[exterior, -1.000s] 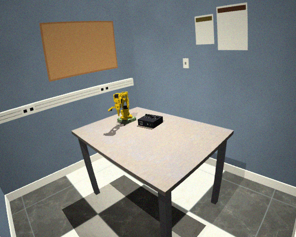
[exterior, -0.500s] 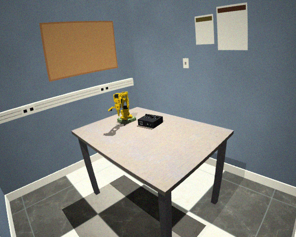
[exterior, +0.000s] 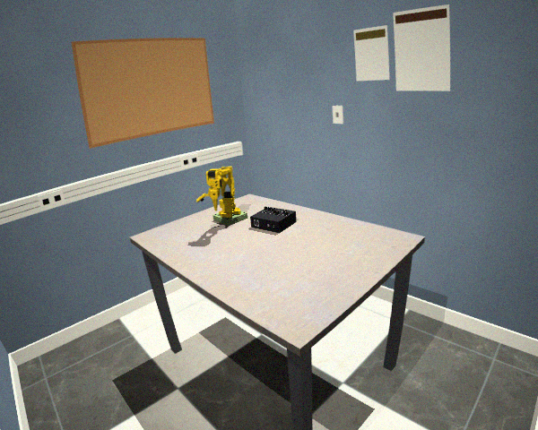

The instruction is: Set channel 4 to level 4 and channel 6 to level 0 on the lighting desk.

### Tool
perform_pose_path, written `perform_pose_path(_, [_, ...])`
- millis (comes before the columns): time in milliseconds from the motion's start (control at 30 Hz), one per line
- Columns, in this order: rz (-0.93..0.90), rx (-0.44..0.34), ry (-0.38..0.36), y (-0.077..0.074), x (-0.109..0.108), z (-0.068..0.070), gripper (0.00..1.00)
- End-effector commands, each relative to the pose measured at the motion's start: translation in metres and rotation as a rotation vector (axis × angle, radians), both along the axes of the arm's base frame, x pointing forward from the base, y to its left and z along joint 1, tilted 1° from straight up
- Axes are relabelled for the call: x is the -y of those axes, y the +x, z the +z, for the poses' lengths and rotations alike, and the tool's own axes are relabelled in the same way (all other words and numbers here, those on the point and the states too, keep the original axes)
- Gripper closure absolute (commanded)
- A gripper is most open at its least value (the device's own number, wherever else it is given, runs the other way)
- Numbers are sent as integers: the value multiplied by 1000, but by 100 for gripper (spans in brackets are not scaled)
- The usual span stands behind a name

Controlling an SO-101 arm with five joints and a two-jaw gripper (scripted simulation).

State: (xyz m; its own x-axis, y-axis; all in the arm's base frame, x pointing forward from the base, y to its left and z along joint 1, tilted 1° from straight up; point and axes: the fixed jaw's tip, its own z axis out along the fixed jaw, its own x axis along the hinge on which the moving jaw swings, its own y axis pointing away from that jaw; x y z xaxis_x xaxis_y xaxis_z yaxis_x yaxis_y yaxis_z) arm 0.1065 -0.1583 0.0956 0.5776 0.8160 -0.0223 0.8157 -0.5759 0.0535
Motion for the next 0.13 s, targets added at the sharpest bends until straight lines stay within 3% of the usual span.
perform_pose_path(0, [-17,-9,16,-2,0,-2,100])
perform_pose_path(100, [-17,-9,16,-2,0,-2,100])
